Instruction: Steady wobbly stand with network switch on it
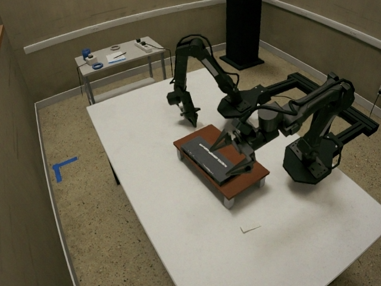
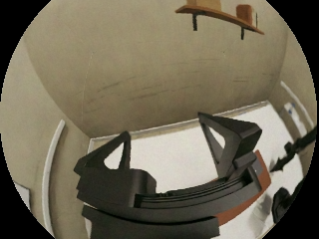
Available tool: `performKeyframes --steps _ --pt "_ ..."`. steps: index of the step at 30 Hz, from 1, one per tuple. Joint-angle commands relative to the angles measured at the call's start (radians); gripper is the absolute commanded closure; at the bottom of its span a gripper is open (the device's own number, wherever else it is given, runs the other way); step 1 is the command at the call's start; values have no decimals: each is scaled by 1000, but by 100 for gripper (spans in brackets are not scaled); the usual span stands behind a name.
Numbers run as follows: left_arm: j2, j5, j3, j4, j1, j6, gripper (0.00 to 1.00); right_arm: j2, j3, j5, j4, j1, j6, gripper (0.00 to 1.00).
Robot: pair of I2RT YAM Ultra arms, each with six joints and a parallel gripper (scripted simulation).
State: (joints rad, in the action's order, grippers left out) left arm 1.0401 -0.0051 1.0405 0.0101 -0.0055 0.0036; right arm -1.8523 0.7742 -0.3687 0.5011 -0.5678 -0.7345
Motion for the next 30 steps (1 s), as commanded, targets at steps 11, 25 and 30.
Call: performKeyframes --steps 11,25,30 --pt "-12 -3 37 20 -7 5 0 45 -45 3 -32 24 -26 100" --pt "-12 -3 37 20 -7 5 0 56 -74 1 -51 44 -44 100" --pt "-12 -3 37 20 -7 5 0 52 -70 0 -58 50 -53 100"
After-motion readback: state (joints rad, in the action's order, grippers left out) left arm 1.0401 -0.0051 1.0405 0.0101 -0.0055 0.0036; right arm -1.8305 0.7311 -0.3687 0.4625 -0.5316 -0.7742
